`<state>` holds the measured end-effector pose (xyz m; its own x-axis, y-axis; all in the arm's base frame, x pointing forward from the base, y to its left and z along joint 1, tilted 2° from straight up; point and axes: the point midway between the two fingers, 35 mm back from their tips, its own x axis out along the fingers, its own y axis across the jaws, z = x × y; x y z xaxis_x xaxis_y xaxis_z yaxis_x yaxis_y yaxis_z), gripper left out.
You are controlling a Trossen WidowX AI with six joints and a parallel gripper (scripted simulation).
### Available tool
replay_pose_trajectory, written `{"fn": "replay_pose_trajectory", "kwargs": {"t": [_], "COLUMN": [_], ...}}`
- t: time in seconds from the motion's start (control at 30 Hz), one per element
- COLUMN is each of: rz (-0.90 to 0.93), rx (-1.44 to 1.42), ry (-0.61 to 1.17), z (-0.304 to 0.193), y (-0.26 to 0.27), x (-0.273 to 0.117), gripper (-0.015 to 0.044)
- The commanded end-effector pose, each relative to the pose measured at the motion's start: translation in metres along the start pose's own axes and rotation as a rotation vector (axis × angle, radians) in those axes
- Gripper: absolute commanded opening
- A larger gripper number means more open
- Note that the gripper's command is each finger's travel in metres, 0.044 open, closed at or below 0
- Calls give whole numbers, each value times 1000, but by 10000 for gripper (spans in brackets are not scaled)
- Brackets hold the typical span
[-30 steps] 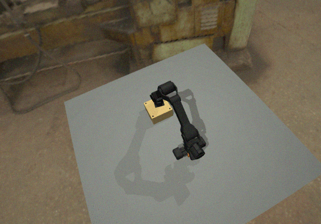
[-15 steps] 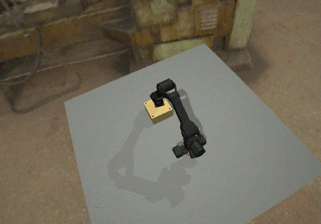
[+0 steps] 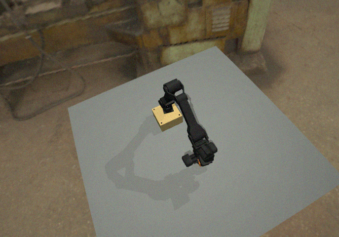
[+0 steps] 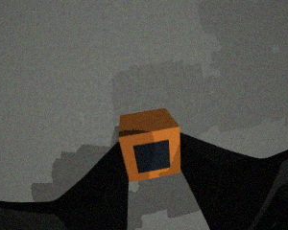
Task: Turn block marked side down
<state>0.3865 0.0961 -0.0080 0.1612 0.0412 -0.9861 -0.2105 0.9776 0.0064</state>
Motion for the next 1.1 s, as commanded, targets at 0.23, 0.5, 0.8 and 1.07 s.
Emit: {"fn": "replay_pose_trajectory", "kwargs": {"t": [0.23,0.5,0.8,1.07], "rz": [-4,-4,-4,-4], "rx": [5,6,6,5], "ry": [-160,-275,-353,-450], "z": [-1,-4,-8,-3], "y": [0,0,0,0], "x": [1,0,-2,13], "gripper": [0,0,0,0]}}
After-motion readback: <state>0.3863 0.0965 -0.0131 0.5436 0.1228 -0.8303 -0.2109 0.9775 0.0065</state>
